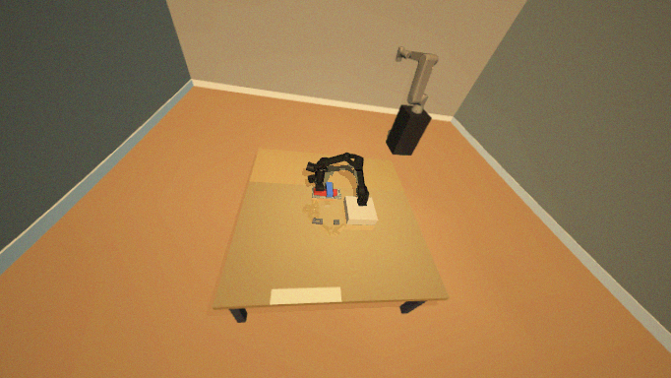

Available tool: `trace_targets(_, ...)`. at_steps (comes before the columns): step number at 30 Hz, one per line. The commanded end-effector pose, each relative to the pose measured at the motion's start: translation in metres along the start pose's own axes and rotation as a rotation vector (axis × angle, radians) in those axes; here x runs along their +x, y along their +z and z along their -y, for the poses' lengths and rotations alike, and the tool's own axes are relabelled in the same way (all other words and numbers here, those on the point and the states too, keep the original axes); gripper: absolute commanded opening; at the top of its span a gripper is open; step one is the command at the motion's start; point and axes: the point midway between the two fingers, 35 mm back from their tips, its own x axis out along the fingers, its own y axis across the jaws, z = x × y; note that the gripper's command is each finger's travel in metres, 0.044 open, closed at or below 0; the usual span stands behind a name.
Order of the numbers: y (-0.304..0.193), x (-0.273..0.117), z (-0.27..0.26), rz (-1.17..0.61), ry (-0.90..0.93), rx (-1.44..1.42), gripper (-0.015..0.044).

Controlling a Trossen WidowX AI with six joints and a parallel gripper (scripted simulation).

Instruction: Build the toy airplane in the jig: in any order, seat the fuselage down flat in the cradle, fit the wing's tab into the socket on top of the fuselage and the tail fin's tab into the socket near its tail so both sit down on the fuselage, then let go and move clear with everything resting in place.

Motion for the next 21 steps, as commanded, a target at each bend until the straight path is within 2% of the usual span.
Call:
trace_targets(1, 0.0, -0.001, 0.0, 0.001, 0.0, 0.0, 0.0157)
trace_targets(5, 0.0, -0.001, 0.0, 0.001, 0.0, 0.0, 0.026)
trace_targets(12, 0.001, -0.003, 0.0, 0.001, -0.001, 0.0, 0.026)
trace_targets(18, 0.002, -0.081, 0.0, 0.0, -0.005, -0.002, 0.026)
trace_targets(21, 0.0, -0.091, -0.001, 0.0, -0.005, -0.002, 0.026)
